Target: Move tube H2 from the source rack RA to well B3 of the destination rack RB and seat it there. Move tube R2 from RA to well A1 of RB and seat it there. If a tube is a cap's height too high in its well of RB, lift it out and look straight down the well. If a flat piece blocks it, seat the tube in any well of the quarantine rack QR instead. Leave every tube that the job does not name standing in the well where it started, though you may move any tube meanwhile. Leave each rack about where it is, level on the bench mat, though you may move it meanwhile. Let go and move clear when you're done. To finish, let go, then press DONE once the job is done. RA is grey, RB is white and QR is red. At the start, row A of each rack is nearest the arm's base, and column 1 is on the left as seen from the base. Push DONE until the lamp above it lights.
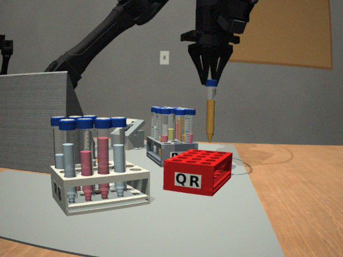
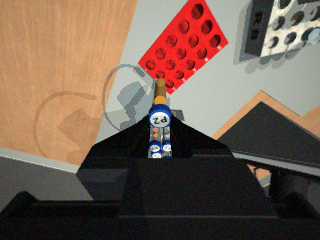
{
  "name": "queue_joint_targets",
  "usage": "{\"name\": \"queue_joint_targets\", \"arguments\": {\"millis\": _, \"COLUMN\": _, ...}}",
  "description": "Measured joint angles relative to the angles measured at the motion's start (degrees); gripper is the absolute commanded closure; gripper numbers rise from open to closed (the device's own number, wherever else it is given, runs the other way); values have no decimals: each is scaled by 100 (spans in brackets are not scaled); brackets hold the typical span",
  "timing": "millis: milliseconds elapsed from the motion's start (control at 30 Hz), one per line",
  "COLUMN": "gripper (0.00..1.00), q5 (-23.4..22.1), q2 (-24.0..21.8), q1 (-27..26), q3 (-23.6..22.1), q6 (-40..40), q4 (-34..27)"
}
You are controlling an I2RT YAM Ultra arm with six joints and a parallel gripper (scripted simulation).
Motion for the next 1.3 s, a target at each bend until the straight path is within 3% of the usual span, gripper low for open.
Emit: {"name": "queue_joint_targets", "arguments": {"millis": 1300, "gripper": 100, "q5": -42, "q2": -39, "q1": 98, "q3": -269, "q6": 111, "q4": 291}}
